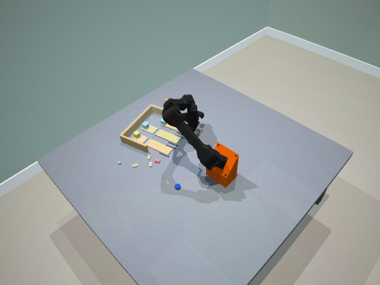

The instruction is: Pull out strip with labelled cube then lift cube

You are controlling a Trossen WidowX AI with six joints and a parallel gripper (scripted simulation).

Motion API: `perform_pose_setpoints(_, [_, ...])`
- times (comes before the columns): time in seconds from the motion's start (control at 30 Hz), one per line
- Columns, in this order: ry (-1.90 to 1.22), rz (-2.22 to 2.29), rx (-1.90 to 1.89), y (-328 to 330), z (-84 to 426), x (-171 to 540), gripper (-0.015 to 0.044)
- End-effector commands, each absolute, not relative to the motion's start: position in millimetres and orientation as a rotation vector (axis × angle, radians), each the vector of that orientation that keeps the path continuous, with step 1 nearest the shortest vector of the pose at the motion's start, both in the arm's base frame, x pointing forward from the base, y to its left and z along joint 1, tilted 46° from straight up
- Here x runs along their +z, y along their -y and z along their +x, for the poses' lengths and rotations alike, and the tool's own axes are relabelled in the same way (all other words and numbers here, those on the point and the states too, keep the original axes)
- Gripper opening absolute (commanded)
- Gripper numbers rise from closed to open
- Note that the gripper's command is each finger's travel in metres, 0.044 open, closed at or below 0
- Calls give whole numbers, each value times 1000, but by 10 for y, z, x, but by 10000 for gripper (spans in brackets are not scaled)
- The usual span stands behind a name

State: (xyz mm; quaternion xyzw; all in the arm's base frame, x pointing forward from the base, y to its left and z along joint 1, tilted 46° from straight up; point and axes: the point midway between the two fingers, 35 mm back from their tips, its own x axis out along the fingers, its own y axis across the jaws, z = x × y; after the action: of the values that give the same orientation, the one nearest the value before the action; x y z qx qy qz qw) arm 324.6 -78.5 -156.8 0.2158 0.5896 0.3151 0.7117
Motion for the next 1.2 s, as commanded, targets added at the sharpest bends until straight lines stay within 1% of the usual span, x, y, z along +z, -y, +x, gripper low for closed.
perform_pose_setpoints(0.0, [-1330, 486, 704, 749, 3117, -1612, 0])
perform_pose_setpoints(1.17, [-1333, 486, 702, 791, 2570, -1720, 0])
